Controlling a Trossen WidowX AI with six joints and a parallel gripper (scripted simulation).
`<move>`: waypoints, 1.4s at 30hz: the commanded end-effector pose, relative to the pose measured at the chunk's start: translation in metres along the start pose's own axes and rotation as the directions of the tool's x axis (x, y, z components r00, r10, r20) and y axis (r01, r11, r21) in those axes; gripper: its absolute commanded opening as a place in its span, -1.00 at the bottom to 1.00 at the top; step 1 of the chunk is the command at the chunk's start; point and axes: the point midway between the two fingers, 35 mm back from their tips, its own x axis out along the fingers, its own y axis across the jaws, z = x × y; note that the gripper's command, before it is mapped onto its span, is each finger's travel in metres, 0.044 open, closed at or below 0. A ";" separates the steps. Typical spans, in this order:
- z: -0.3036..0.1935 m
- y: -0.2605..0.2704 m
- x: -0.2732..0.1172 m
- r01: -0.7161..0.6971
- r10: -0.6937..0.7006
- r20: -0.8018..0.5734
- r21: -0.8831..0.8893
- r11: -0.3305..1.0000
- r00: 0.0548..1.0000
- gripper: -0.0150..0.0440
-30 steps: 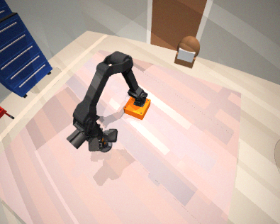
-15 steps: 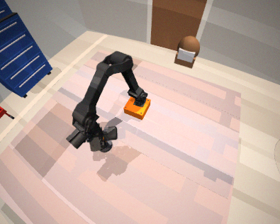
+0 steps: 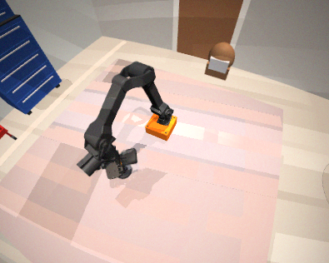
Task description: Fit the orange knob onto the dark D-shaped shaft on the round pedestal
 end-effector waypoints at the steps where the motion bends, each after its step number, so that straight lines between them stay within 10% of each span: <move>1: 0.000 -0.002 0.000 0.006 -0.006 0.001 -0.007 1.000 1.000 -0.49; 42: 0.000 -0.001 -0.004 0.006 -0.005 0.001 -0.215 0.977 1.000 -0.49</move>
